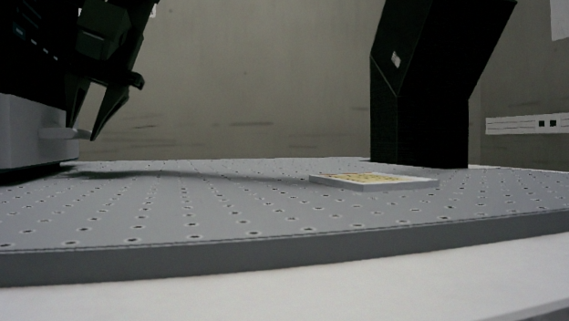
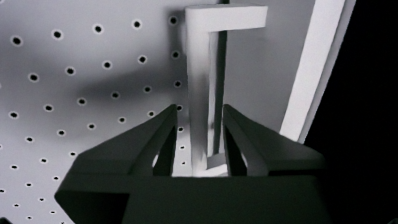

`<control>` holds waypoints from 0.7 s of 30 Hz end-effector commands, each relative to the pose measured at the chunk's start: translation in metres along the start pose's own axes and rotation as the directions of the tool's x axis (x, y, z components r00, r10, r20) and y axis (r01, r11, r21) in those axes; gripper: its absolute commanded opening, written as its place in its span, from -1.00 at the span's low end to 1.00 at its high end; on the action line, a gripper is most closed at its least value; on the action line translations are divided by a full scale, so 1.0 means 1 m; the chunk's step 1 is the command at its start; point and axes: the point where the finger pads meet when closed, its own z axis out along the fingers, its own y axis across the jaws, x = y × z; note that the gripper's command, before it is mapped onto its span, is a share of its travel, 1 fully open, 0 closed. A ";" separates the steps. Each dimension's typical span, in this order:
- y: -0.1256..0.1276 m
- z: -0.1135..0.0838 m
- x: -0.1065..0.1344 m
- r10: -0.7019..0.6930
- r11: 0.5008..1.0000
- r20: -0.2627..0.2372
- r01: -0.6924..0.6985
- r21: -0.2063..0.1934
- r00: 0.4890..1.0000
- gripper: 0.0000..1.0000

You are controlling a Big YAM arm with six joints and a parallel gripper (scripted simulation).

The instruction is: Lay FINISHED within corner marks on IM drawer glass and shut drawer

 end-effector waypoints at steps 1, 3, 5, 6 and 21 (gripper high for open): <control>-0.003 0.013 -0.010 -0.016 1.000 0.014 0.016 0.006 1.000 -0.38; -0.003 0.013 -0.010 -0.016 1.000 0.014 0.016 0.006 1.000 -0.38; -0.003 0.013 -0.010 -0.016 1.000 0.014 0.016 0.006 1.000 -0.42; -0.003 0.013 -0.010 -0.016 1.000 0.014 0.016 0.006 1.000 -0.46; -0.003 0.013 -0.010 -0.016 1.000 0.014 0.016 0.007 1.000 -0.86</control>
